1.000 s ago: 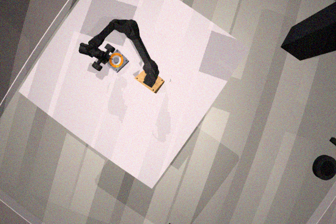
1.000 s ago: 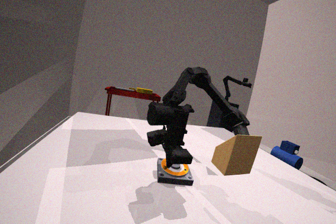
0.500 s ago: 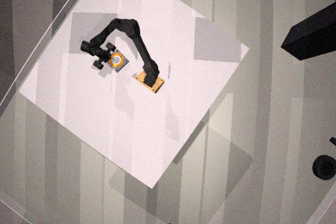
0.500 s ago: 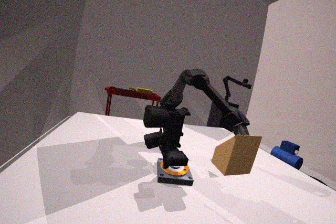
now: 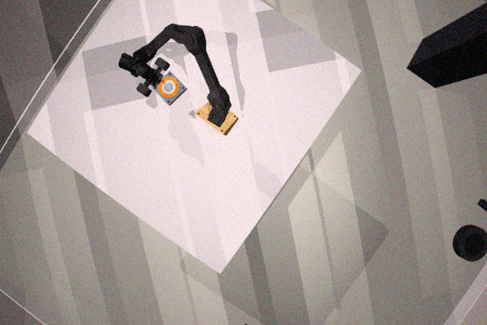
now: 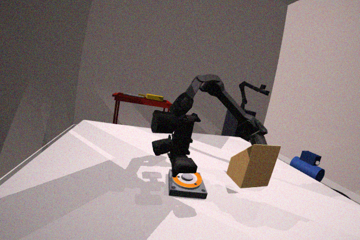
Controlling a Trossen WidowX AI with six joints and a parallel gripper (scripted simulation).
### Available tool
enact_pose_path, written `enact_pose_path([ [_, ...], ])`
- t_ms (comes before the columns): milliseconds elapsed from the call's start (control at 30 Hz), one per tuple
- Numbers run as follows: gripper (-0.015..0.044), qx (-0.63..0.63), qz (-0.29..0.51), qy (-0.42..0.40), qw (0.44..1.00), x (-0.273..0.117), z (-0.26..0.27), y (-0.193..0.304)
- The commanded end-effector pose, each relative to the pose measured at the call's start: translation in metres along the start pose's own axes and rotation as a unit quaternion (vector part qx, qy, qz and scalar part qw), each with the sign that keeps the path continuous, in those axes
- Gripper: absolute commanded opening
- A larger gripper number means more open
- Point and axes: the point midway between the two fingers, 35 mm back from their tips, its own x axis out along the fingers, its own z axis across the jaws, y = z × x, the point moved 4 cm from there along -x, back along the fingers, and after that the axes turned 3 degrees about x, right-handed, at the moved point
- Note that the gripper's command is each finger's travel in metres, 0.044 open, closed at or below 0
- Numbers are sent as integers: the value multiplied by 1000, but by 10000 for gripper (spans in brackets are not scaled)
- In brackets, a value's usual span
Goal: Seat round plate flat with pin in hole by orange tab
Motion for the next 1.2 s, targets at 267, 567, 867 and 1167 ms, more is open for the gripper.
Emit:
enact_pose_path([
  [267, 0, -1, 0, 3, 1000, -1, -18, 2],
  [567, 0, -1, 0, 3, 1000, -1, -32, 7],
  [867, 0, -1, 0, 3, 1000, -2, -42, 15],
  [1167, 0, -1, 0, 4, 1000, -3, -49, 24],
])
